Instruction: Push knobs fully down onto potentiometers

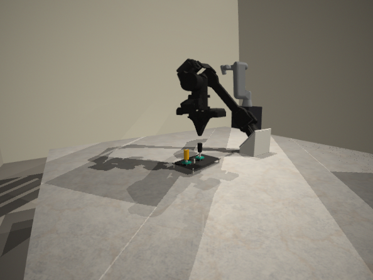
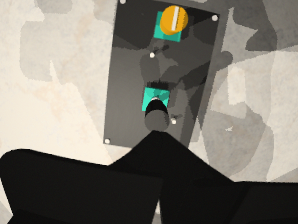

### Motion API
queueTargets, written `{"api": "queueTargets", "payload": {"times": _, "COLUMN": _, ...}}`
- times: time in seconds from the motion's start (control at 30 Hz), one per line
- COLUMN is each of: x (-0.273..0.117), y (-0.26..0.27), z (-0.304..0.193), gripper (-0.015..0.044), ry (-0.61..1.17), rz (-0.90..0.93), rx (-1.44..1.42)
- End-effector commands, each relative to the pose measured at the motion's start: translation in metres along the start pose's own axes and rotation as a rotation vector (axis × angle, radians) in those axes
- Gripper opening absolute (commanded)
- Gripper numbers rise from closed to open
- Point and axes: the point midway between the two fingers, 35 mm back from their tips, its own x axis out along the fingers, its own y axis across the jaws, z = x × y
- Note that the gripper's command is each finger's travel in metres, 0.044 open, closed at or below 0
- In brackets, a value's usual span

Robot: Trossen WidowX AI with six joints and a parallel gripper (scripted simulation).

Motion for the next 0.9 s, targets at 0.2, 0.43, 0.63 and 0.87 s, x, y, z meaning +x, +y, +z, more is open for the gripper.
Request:
{"api": "queueTargets", "payload": {"times": 0.2, "x": 0.013, "y": 0.0, "z": -0.001, "gripper": 0.0, "ry": 0.002, "rz": -0.007, "rx": -0.006}}
{"api": "queueTargets", "payload": {"times": 0.43, "x": 0.023, "y": 0.0, "z": -0.001, "gripper": 0.0, "ry": 0.002, "rz": -0.007, "rx": -0.005}}
{"api": "queueTargets", "payload": {"times": 0.63, "x": 0.024, "y": 0.0, "z": -0.001, "gripper": 0.0, "ry": 0.002, "rz": -0.007, "rx": -0.005}}
{"api": "queueTargets", "payload": {"times": 0.87, "x": 0.023, "y": 0.0, "z": -0.001, "gripper": 0.0, "ry": 0.002, "rz": -0.007, "rx": -0.005}}
